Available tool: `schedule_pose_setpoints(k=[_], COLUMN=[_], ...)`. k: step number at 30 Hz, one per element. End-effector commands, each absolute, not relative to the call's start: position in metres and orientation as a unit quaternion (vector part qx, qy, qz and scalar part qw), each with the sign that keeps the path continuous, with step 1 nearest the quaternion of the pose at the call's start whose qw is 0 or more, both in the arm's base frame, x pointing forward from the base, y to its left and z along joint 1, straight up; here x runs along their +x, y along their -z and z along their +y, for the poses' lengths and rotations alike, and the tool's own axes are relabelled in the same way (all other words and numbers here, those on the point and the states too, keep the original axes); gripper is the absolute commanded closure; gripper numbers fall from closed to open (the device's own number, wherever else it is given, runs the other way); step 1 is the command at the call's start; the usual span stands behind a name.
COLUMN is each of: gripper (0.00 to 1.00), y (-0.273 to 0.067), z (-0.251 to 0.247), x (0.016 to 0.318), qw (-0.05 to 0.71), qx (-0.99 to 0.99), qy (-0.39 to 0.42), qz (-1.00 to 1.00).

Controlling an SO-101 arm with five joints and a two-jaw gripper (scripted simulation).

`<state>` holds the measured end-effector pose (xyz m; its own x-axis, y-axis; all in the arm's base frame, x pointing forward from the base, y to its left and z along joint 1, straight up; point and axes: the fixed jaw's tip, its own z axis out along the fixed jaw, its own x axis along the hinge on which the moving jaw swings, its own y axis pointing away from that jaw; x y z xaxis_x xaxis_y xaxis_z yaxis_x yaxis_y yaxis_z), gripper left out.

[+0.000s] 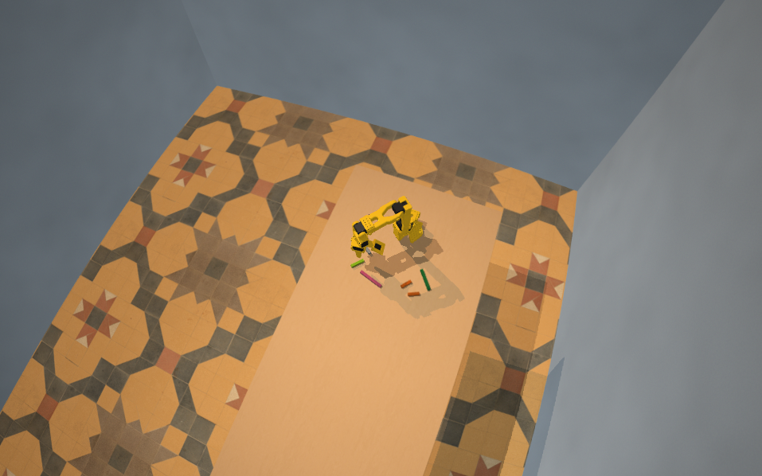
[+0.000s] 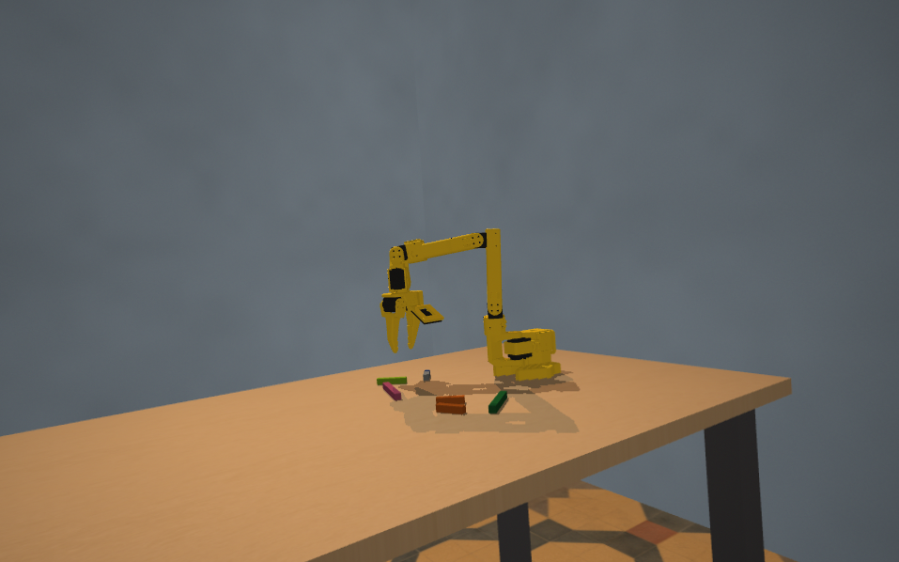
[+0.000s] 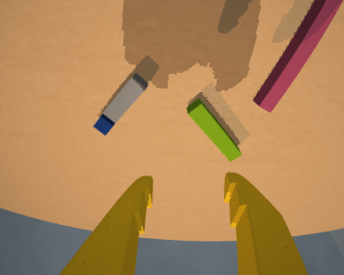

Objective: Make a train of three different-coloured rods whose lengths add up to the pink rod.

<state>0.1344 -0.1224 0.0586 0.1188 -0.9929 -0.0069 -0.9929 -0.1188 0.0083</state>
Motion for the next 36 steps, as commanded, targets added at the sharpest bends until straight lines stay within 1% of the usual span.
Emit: schedule_pose_setpoints(k=[1,5,13,20,36], gripper=[0.82,0.82,0.82,0.81,0.81], y=[-0.067,-0.067,-0.066,-0.065,-0.064], z=[-0.128,-0.129,-0.134,-0.135,-0.136], x=[0.146,0.148,0.161,0.168,0.17], qw=[0.001,0.001,0.004,0.006,0.006], qx=[0.798,0.813,0.892,0.925,0.934], qy=[-0.023,-0.023,-0.022,-0.022,-0.022], qz=[-0.602,-0.582,-0.452,-0.38,-0.355])
